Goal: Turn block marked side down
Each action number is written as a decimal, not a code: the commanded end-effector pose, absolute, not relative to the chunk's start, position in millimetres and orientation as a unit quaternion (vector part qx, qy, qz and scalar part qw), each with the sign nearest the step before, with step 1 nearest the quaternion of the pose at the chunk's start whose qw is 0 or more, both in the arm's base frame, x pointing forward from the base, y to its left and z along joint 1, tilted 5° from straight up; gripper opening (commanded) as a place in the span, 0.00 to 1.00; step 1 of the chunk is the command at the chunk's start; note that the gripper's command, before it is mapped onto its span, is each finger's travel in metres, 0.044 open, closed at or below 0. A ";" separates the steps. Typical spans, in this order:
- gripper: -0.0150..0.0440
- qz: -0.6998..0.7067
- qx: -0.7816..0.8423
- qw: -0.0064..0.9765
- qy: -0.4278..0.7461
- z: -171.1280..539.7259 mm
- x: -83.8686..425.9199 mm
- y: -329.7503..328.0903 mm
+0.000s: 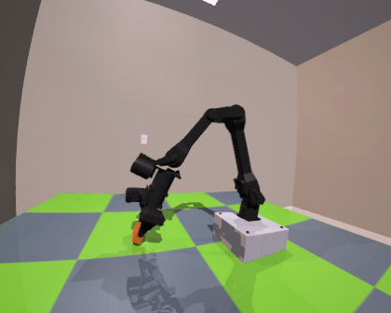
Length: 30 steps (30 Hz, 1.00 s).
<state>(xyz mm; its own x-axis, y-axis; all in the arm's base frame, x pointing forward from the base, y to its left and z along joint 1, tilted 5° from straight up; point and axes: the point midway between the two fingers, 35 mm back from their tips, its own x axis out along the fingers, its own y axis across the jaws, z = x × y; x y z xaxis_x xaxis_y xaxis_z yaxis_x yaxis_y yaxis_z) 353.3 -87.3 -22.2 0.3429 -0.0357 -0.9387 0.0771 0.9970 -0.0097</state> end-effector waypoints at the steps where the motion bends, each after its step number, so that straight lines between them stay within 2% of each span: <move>1: 0.25 -0.032 0.016 0.839 0.543 -19.8 351.6 -86.7; 14: 0.25 -0.033 0.010 0.869 0.493 -17.5 346.1 -85.6; 30: 0.25 -0.036 0.013 0.916 0.400 -50.7 361.6 -91.0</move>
<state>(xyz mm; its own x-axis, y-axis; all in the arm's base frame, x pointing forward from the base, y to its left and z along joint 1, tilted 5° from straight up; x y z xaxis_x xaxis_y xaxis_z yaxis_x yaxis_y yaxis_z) 362.7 -91.2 -43.3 0.6524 -0.0600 -0.7555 0.0743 0.9971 -0.0150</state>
